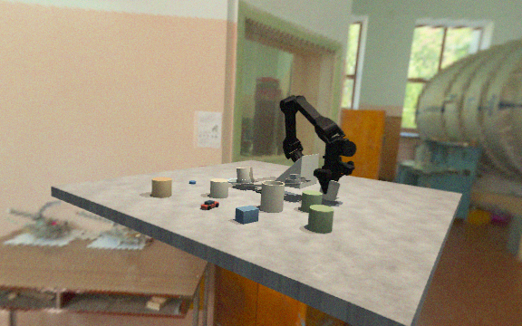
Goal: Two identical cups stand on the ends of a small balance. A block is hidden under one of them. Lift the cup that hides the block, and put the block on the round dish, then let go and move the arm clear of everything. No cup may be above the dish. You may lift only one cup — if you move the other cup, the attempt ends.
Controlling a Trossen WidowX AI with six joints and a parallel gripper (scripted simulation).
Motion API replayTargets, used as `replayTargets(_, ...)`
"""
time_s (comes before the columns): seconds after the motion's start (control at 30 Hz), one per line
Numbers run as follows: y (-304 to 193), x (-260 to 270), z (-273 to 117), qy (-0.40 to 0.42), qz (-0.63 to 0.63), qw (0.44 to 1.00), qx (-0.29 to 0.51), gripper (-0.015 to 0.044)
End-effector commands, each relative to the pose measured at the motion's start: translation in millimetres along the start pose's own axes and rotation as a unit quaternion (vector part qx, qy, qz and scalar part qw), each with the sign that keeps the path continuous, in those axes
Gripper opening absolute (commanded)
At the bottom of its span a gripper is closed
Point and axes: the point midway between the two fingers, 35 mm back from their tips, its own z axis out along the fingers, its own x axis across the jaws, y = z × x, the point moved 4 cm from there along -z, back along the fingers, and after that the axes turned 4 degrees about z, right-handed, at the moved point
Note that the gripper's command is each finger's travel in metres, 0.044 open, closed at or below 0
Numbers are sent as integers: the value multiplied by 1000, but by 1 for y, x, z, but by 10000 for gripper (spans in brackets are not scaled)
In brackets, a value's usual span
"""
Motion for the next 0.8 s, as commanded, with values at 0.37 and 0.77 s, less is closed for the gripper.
replayTargets(0.37, 0, 0, 10, 1, 0, 1000, 1, 157)
replayTargets(0.77, 0, 0, -16, 1, -3, 1000, 2, 440)
